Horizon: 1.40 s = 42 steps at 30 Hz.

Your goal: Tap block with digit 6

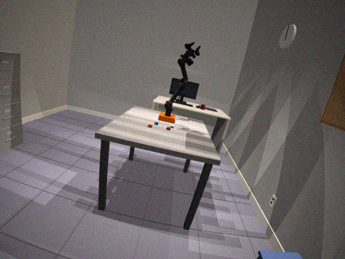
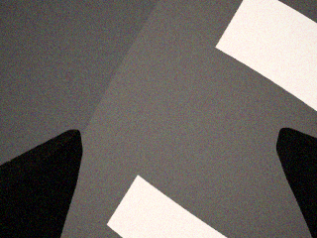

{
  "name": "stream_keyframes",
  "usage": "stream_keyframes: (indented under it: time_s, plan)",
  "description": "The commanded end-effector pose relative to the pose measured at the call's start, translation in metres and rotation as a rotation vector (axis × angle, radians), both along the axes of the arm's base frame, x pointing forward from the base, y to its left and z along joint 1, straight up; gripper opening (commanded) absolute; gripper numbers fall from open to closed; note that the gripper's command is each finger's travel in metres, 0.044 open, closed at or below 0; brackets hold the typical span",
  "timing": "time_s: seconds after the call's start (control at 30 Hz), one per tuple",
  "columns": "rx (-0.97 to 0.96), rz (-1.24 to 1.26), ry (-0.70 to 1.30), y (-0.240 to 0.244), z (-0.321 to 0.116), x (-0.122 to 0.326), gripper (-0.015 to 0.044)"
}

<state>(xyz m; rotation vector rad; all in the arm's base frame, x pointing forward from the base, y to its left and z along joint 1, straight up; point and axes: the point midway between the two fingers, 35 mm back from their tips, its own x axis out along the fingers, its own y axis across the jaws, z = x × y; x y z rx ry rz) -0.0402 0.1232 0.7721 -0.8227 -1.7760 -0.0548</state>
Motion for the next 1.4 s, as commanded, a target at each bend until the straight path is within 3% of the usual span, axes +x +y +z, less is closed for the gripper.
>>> stream_keyframes:
  time_s: [0.0,0.1,0.33,0.6,0.97,1.17,1.37]
  plan:
    - [0.009,0.006,0.006,-0.005,0.001,0.001,0.0400]
    - [0.173,0.049,0.088,-0.069,0.011,0.027,0.0400]
    - [0.500,0.034,0.237,-0.171,0.011,0.085,0.0400]
    - [0.927,-0.030,0.556,-0.296,-0.049,0.193,0.0400]
    - [1.330,-0.183,1.150,-0.376,-0.221,0.330,0.0400]
    - [1.449,-0.300,1.562,-0.372,-0.343,0.377,0.0400]
    - [1.465,-0.442,2.041,-0.337,-0.469,0.391,0.0400]
